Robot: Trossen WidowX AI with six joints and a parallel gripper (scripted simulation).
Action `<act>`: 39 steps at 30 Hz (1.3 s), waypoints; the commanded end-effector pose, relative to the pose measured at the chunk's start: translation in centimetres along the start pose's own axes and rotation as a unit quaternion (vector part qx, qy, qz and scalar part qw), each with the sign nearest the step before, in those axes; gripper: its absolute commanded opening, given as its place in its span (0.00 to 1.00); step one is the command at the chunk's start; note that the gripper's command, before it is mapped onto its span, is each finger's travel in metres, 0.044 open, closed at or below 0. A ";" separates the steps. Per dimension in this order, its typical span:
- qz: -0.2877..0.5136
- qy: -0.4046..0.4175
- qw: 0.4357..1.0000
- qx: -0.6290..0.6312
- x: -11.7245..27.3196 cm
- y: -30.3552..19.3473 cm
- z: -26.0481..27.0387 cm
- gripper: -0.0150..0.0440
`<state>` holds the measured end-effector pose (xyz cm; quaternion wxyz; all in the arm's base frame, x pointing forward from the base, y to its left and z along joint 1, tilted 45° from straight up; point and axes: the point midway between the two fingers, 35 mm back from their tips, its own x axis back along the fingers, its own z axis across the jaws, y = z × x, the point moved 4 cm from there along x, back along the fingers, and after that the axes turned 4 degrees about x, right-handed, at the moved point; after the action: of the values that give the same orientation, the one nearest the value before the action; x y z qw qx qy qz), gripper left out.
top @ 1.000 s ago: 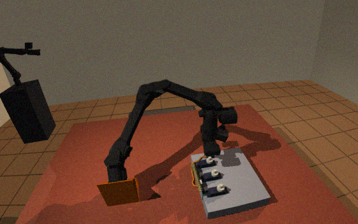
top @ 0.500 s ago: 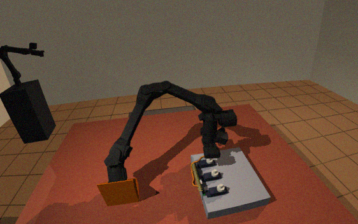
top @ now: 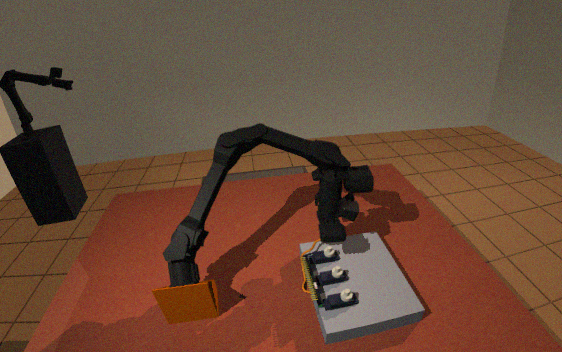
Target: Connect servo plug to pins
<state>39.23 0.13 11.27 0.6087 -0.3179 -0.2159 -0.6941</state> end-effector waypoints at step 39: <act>-0.002 -0.013 0.998 0.062 3.8 -11.1 -15.1 0.25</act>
<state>27.31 -10.74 5.15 0.6188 -0.2936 -0.2607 -0.6803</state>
